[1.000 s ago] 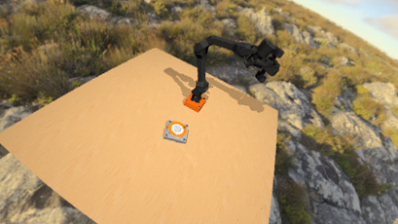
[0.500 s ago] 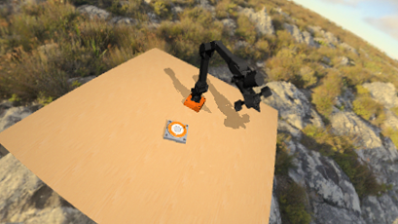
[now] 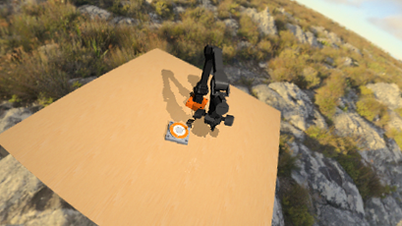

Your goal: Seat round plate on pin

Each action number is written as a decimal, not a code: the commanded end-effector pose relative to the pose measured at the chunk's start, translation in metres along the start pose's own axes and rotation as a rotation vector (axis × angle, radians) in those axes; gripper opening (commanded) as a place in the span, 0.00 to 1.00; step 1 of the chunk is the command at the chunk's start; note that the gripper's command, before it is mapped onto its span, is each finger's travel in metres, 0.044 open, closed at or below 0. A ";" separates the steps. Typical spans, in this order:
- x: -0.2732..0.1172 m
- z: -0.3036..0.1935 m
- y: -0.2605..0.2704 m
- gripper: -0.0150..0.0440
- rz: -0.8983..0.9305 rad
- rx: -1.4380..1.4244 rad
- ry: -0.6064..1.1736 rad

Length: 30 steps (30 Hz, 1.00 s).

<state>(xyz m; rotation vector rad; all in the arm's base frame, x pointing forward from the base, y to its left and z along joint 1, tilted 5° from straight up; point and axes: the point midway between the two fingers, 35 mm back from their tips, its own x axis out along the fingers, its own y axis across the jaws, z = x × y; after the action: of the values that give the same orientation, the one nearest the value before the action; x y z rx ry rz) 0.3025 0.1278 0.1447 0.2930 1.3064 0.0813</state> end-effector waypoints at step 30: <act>0.058 -0.025 -0.136 0.25 -0.326 0.031 0.150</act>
<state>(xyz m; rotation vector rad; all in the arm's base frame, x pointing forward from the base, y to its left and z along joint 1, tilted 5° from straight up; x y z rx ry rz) 0.2816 0.0163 0.0528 0.1045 1.4870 -0.1958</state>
